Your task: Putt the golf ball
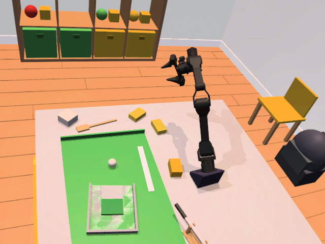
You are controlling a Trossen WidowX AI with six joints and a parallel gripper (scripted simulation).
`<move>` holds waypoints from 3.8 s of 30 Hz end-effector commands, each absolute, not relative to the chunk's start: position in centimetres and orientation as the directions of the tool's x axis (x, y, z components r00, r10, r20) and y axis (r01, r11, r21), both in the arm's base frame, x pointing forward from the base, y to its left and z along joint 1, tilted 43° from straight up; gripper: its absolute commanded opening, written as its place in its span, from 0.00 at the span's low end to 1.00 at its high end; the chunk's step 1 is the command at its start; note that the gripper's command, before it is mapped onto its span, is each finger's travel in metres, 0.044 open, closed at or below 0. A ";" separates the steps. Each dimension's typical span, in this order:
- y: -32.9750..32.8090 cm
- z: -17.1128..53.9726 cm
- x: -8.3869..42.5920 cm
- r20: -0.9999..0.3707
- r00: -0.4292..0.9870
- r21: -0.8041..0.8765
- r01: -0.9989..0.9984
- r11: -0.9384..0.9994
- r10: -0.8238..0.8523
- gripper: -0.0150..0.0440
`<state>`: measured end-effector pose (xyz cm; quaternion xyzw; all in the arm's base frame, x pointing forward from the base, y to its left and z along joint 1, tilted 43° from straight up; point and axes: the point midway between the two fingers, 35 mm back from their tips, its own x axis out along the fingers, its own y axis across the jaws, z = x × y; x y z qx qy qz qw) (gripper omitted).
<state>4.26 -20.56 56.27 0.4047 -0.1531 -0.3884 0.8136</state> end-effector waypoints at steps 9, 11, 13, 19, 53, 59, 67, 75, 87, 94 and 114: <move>-23.9 53.2 6.8 -0.126 0.753 0.706 0.525 0.475 -0.646 1.00; -24.6 52.4 7.6 -0.143 0.770 0.693 0.527 0.492 -0.622 1.00; -25.9 51.1 9.0 -0.176 0.792 0.674 0.530 0.514 -0.585 1.00; -28.6 46.2 14.7 -0.296 0.841 0.601 0.532 0.596 -0.453 1.00; -5.0 11.0 40.0 -0.957 0.266 0.037 -0.280 0.959 0.114 1.00; 2.5 5.2 38.4 -0.996 0.085 -0.025 -0.588 0.808 0.031 1.00; 11.1 -1.6 32.5 -0.975 -0.076 -0.012 -0.921 0.390 -0.211 1.00; 14.4 -5.3 26.8 -0.892 -0.057 0.087 -0.995 -0.045 -0.448 1.00; 13.1 -6.5 26.7 -0.892 -0.057 0.086 -0.995 -0.045 -0.449 1.00; 12.6 -7.0 26.7 -0.892 -0.057 0.086 -0.995 -0.045 -0.449 1.00; 10.3 -9.5 26.6 -0.891 -0.056 0.086 -0.995 -0.045 -0.450 1.00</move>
